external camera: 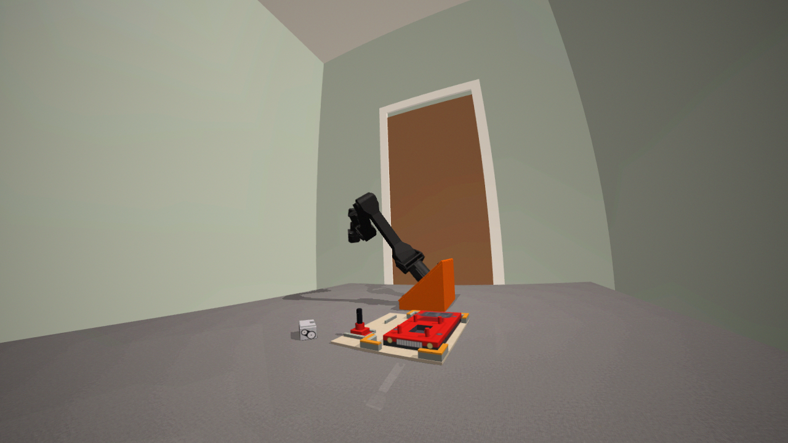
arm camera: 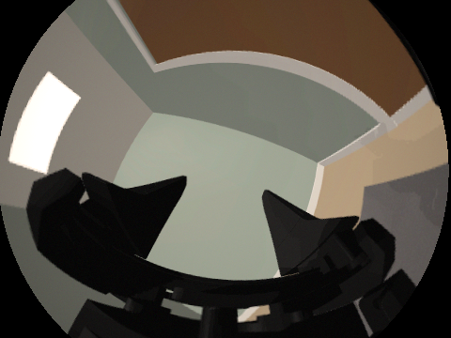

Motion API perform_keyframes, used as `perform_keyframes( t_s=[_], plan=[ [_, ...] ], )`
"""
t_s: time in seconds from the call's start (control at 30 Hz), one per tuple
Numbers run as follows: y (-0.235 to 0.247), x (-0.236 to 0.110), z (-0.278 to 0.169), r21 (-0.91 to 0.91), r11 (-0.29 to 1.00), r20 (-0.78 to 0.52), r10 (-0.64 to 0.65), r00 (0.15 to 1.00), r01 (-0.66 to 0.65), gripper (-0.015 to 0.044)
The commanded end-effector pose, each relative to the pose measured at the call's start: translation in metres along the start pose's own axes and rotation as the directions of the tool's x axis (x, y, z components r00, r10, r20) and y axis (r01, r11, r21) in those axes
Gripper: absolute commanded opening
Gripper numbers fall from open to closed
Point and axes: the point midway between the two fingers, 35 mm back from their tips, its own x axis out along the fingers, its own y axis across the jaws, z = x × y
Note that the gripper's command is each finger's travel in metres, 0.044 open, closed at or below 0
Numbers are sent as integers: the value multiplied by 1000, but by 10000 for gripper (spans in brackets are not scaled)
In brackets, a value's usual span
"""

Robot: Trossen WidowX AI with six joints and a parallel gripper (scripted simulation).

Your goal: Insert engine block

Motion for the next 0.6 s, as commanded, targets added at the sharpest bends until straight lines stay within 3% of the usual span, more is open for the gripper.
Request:
perform_keyframes(
  t_s=[0.0,0.27,0.57],
  plan=[
    [0,0,0,0,1000,0,0,1000,0,426],
    [-18,-4,-3,-77,996,-21,-47,999,45,440],
    [-54,-2,-35,-37,988,-45,-150,988,149,440]
  ],
)
